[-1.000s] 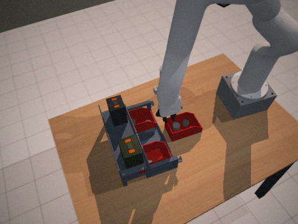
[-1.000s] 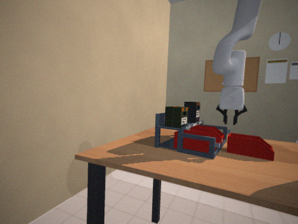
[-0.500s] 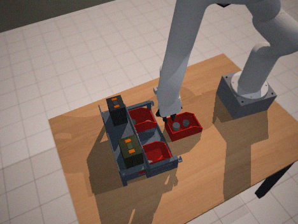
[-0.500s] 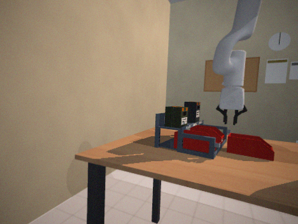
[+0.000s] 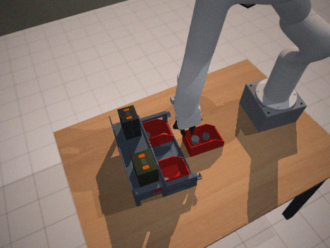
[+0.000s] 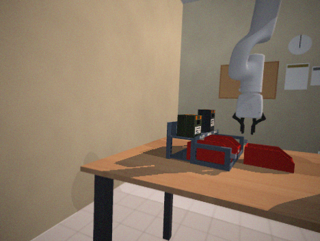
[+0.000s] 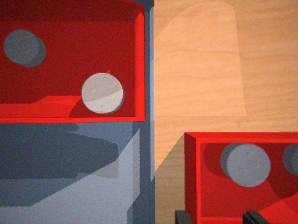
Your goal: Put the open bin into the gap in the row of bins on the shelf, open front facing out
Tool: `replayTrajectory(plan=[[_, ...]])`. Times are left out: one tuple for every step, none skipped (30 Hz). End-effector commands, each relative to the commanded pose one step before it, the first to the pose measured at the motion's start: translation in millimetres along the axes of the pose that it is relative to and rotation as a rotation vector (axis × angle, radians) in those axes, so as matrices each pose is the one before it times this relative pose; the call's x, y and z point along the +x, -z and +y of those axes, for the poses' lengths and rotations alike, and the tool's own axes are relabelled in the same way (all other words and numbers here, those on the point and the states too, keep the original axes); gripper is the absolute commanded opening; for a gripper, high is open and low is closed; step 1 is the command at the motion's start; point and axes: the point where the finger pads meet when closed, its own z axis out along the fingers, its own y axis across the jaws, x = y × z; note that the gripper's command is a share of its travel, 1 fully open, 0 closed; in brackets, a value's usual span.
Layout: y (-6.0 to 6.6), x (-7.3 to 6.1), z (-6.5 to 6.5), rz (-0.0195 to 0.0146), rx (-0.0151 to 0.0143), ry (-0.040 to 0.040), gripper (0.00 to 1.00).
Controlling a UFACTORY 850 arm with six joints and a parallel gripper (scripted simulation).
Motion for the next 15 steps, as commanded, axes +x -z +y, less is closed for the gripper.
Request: replayTrajectory(plan=[[0.60, -0.11, -0.76, -0.00029, 0.00197, 0.00012, 0.34], [0.00, 0.00, 0.00, 0.00000, 0.00000, 0.00000, 0.34], [0.00, 0.00, 0.00, 0.00000, 0.00000, 0.00000, 0.34], [0.00, 0.00, 0.00, 0.00000, 0.00000, 0.00000, 0.34], [0.00, 0.00, 0.00, 0.00000, 0.00000, 0.00000, 0.34], [0.00, 0.00, 0.00, 0.00000, 0.00000, 0.00000, 0.34], [-2.00, 0.02, -0.03, 0.00006, -0.00005, -0.00001, 0.34], [-2.00, 0.01, -0.01, -0.00001, 0.00001, 0.00000, 0.34], [-2.00, 0.01, -0.01, -0.00001, 0.00001, 0.00000, 0.34], [-2.00, 0.01, -0.01, -0.00001, 0.00001, 0.00000, 0.34], [-2.00, 0.01, -0.01, -0.00001, 0.00001, 0.00000, 0.34], [0.00, 0.00, 0.00, 0.00000, 0.00000, 0.00000, 0.34], [0.00, 0.00, 0.00, 0.00000, 0.00000, 0.00000, 0.34], [0.00, 0.00, 0.00, 0.00000, 0.00000, 0.00000, 0.34], [0.00, 0.00, 0.00, 0.00000, 0.00000, 0.00000, 0.34]])
